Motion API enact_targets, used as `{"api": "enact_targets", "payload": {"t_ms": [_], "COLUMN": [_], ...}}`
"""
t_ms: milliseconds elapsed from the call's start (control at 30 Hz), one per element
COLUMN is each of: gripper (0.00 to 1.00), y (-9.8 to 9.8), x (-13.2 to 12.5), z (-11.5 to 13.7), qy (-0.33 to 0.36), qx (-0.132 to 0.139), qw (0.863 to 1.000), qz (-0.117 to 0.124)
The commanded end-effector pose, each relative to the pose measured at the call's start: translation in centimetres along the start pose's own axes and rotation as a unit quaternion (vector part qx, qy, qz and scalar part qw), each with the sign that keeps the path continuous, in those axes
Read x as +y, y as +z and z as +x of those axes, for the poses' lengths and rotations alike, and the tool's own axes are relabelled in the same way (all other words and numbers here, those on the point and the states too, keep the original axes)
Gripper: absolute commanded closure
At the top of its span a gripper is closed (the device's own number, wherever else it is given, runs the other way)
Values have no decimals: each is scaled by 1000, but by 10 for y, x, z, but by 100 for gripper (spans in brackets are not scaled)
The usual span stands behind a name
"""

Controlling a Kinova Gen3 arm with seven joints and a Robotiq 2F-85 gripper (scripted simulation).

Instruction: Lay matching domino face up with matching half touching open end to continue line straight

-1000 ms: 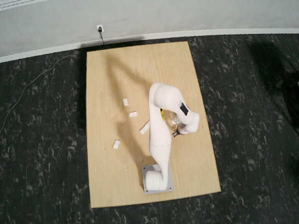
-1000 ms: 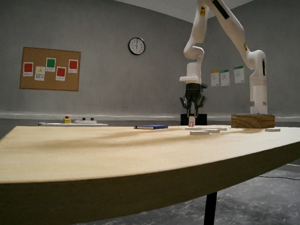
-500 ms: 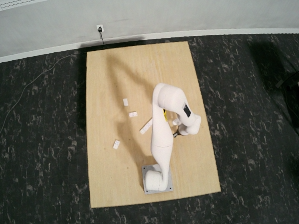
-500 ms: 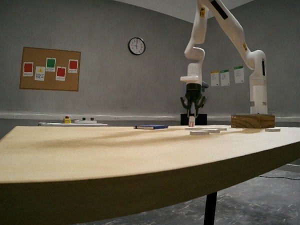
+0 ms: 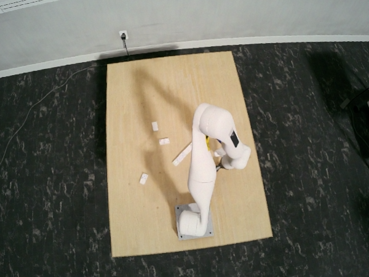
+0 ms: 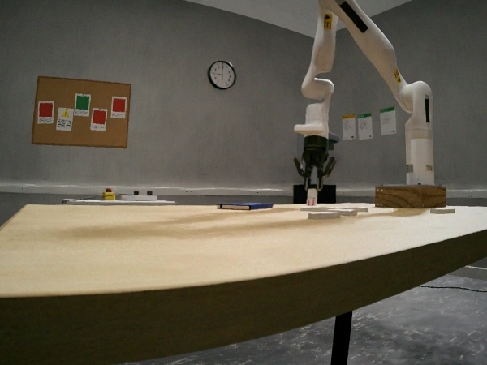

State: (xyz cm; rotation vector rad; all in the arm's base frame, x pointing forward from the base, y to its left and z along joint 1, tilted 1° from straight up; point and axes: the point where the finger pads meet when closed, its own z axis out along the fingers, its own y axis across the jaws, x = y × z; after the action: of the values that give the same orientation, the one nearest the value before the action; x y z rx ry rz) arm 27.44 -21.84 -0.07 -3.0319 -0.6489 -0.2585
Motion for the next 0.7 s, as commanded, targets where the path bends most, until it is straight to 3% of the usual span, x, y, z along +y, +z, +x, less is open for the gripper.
{"api": "enact_targets", "payload": {"t_ms": [0, 667], "gripper": [65, 65], "y": [0, 6], "x": [0, 0], "z": [-4, -23], "qy": [1, 1], "qx": [-1, -1], "qw": [1000, 1000], "qz": [0, 0]}}
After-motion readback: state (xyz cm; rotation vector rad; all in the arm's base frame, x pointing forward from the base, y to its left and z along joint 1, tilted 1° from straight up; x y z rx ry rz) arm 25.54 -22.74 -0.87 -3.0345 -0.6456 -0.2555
